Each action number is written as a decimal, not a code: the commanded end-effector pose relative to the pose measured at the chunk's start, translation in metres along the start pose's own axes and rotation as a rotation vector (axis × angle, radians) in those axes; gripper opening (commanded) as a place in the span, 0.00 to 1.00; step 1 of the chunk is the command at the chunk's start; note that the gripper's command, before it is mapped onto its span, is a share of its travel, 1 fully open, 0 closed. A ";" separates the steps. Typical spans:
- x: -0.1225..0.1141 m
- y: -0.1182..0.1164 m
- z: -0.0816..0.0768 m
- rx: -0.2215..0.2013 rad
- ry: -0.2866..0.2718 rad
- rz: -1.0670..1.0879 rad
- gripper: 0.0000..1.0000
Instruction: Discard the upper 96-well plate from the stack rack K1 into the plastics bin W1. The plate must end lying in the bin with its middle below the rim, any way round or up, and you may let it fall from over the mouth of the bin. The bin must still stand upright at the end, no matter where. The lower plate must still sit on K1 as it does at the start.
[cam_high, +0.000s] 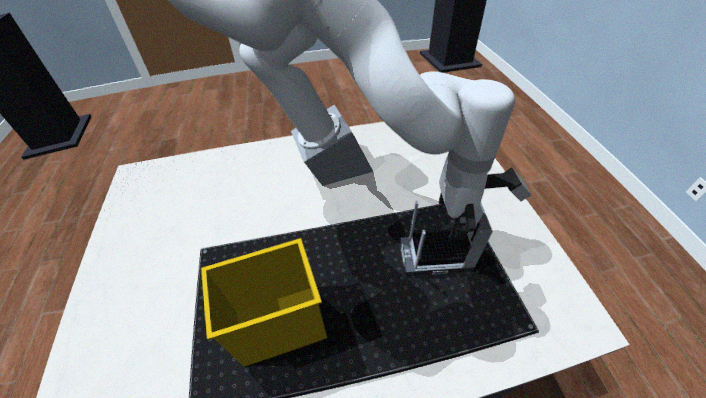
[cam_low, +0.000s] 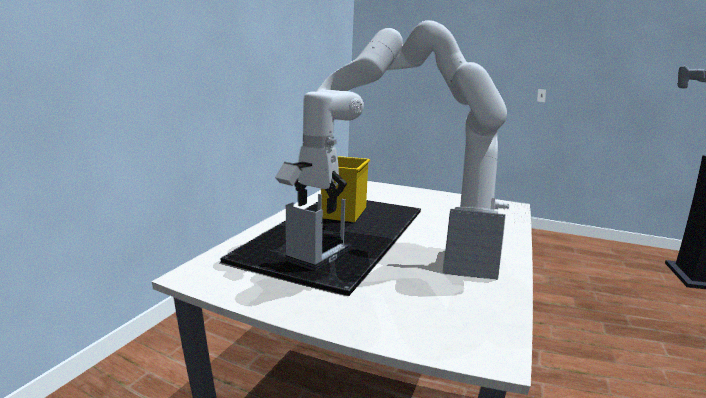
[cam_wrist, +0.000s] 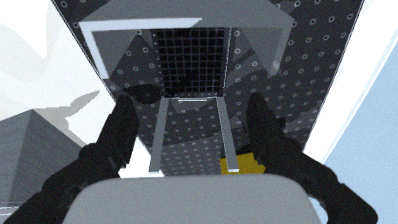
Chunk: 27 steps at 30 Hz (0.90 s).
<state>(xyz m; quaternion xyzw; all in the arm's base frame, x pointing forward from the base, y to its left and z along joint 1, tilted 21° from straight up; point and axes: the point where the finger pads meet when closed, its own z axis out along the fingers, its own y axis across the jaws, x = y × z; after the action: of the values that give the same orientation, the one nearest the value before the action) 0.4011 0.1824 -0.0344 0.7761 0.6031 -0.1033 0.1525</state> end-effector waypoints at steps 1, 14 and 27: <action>0.001 0.001 0.006 -0.003 0.003 0.000 1.00; 0.001 0.001 0.024 -0.003 0.003 0.000 1.00; 0.001 0.001 0.044 -0.003 0.003 0.000 1.00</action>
<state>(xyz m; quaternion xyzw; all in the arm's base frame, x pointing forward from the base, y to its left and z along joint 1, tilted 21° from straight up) 0.4018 0.1672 -0.0730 0.7761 0.6031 -0.1038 0.1525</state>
